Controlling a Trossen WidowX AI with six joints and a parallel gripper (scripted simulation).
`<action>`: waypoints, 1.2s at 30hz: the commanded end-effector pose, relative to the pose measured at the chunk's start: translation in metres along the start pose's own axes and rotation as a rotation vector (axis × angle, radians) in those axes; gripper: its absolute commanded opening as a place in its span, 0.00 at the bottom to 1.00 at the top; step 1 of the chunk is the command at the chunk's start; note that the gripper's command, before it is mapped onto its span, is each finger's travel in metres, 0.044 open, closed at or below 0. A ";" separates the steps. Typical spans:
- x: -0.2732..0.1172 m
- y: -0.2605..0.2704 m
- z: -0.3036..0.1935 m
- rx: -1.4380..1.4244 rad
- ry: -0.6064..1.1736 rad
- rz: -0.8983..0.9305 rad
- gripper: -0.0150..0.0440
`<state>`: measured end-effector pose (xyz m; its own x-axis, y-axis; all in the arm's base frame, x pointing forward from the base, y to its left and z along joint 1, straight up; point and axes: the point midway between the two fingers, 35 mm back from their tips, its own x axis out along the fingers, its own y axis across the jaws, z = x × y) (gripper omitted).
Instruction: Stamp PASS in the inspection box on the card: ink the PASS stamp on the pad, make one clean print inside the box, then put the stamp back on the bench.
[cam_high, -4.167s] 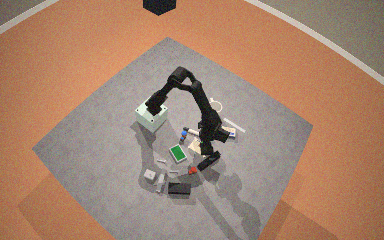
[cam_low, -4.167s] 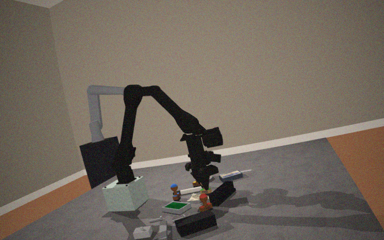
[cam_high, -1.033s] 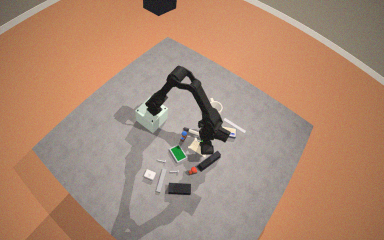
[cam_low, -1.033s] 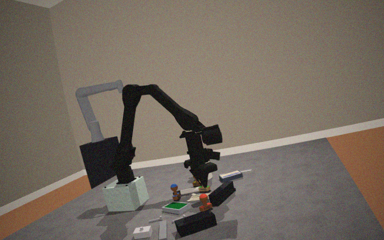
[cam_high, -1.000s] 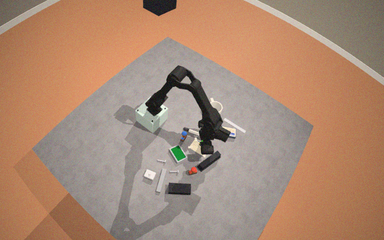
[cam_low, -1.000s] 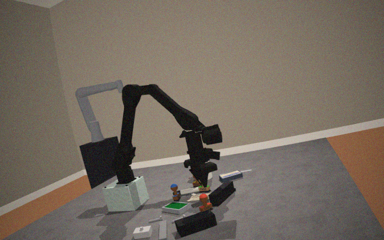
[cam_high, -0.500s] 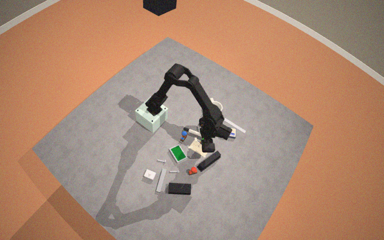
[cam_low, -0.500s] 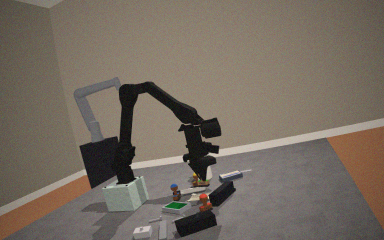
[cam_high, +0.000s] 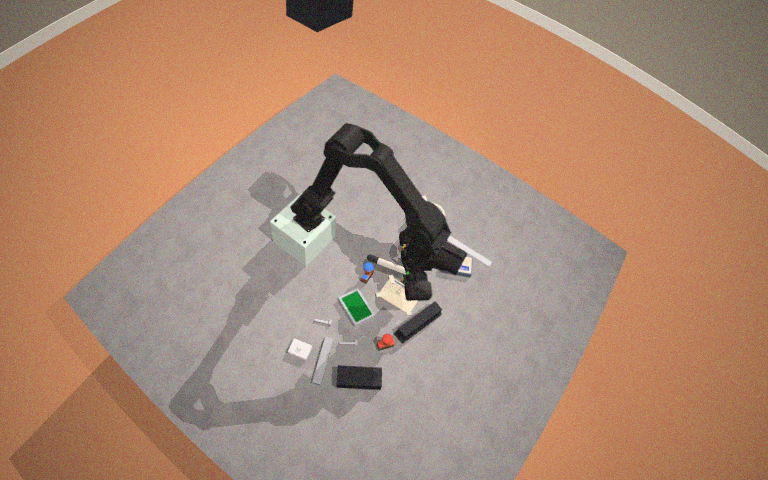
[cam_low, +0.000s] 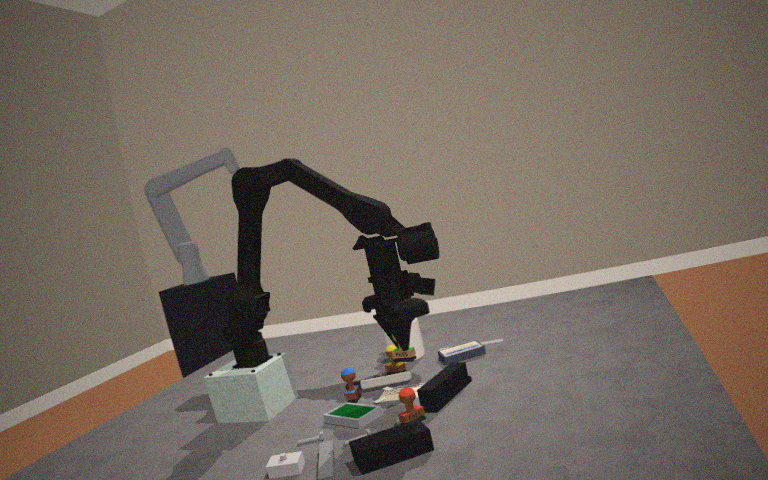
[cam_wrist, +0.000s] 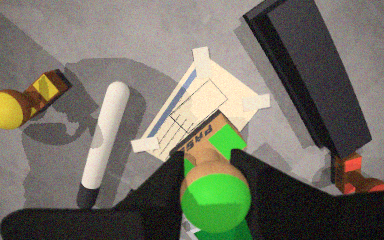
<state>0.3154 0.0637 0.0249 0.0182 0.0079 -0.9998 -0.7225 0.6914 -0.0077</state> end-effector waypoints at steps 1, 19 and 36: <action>-0.009 -0.001 0.002 -0.003 -0.012 -0.005 0.25; -0.012 0.018 0.070 -0.001 -0.017 -0.004 0.25; -0.005 0.037 0.109 0.000 -0.020 -0.002 0.25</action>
<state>0.3632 0.1664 0.0382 0.0385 0.0222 -0.9990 -0.7253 0.6884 -0.0127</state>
